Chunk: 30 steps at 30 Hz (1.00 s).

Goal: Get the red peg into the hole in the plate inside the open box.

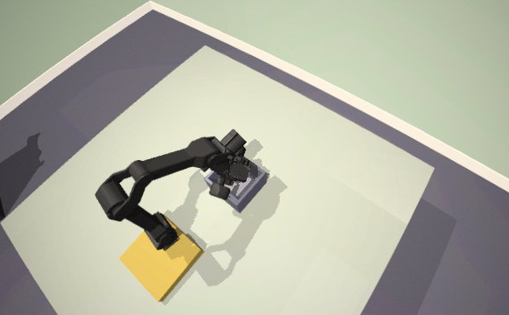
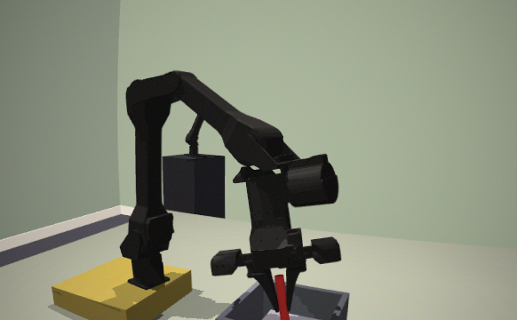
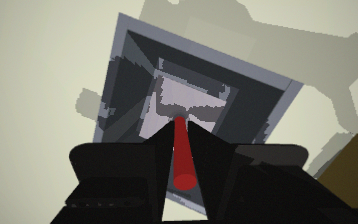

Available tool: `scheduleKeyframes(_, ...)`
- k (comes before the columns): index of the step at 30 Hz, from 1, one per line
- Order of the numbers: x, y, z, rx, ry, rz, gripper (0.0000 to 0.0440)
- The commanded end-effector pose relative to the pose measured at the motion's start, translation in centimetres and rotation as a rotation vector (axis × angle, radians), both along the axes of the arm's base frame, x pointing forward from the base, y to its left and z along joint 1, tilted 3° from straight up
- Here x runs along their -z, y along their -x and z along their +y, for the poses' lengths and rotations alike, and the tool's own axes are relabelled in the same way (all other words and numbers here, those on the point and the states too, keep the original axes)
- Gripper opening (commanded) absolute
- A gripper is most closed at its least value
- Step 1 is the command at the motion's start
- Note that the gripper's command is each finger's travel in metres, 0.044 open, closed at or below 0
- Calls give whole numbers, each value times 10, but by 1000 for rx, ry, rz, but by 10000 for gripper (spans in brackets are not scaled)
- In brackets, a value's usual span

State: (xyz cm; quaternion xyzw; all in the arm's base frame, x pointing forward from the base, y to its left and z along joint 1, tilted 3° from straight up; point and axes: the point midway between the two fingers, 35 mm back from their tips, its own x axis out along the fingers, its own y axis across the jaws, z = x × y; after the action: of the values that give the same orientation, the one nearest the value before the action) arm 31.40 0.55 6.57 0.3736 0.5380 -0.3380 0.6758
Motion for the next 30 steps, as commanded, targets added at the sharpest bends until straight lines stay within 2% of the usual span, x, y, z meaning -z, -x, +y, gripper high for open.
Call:
scheduleKeyframes(1,13,-3,-3,-19,3,28,134)
scheduleKeyframes(3,17,-4,-4,-30,9,45,177)
scheduleKeyframes(10,19,-11,-10,-24,14,65,183)
scheduleKeyframes(21,11,-43,-25,-34,24,22,431)
scheduleKeyframes(30,1,-69,-49,-6,54,-51,440)
